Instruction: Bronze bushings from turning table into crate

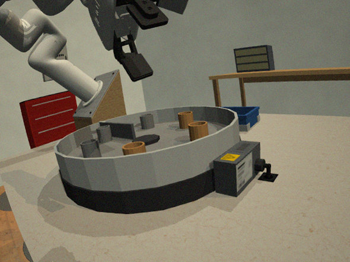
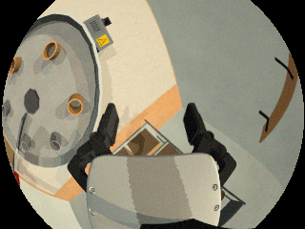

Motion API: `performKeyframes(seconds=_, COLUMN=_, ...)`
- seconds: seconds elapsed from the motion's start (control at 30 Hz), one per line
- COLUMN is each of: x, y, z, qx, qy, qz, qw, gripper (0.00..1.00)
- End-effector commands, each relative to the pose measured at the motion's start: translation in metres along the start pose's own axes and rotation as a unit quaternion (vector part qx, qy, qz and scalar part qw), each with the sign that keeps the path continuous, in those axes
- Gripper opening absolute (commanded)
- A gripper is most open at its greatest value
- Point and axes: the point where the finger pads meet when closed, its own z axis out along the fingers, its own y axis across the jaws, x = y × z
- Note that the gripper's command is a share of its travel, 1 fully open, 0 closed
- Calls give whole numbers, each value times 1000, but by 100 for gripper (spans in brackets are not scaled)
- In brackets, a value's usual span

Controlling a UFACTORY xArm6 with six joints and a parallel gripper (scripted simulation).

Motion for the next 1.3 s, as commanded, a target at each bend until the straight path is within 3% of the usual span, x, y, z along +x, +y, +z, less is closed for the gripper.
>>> performKeyframes(seconds=0.0, x=3, y=-27, z=-35, qx=40, qy=-17, qz=45, qw=998, gripper=100)
performKeyframes(seconds=0.3, x=6, y=-81, z=-78, qx=101, qy=-43, qz=101, qw=989, gripper=100)
performKeyframes(seconds=0.37, x=6, y=-81, z=-78, qx=101, qy=-43, qz=101, qw=989, gripper=100)
performKeyframes(seconds=0.4, x=6, y=-100, z=-91, qx=121, qy=-52, qz=116, qw=985, gripper=100)
performKeyframes(seconds=0.87, x=1, y=-190, z=-148, qx=204, qy=-99, qz=166, qw=960, gripper=100)
performKeyframes(seconds=0.93, x=1, y=-190, z=-148, qx=204, qy=-99, qz=166, qw=960, gripper=100)
performKeyframes(seconds=0.97, x=-1, y=-210, z=-160, qx=221, qy=-111, qz=174, qw=953, gripper=100)
performKeyframes(seconds=1.27, x=-9, y=-269, z=-195, qx=267, qy=-146, qz=192, qw=933, gripper=100)
